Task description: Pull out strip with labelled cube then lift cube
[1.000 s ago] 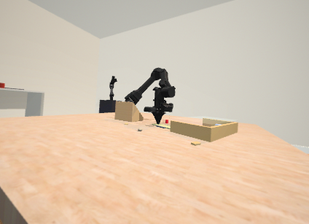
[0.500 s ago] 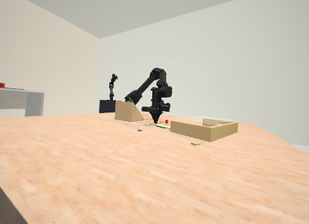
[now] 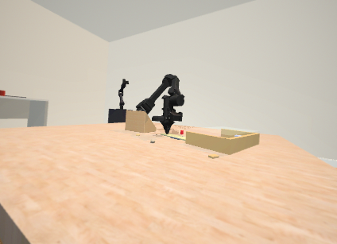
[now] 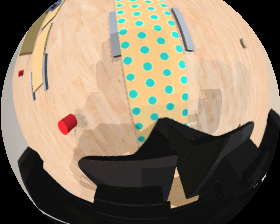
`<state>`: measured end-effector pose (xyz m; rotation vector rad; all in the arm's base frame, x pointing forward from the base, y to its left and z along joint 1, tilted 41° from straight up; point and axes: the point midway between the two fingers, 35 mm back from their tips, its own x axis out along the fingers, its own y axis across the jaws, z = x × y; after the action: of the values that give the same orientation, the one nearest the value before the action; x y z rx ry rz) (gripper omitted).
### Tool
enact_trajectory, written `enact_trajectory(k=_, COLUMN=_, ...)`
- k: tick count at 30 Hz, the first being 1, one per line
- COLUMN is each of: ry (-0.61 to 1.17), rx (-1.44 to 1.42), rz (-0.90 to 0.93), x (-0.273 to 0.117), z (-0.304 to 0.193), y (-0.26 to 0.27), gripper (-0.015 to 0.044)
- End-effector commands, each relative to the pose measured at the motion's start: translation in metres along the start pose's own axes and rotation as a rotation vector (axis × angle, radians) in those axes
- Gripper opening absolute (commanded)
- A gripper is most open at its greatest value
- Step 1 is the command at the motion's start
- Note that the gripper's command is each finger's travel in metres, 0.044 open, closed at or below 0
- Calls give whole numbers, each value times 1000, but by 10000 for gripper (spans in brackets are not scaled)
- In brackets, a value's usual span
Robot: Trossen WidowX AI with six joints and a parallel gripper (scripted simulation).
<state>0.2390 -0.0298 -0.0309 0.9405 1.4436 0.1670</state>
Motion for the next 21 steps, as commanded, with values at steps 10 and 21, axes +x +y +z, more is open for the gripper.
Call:
enact_trajectory(k=10, ry=22, rx=7, rz=-1, x=3, z=-26, y=-2, gripper=0)
enact_trajectory(k=21, ry=23, rx=8, rz=-1, x=3, z=-43, y=-2, gripper=0)
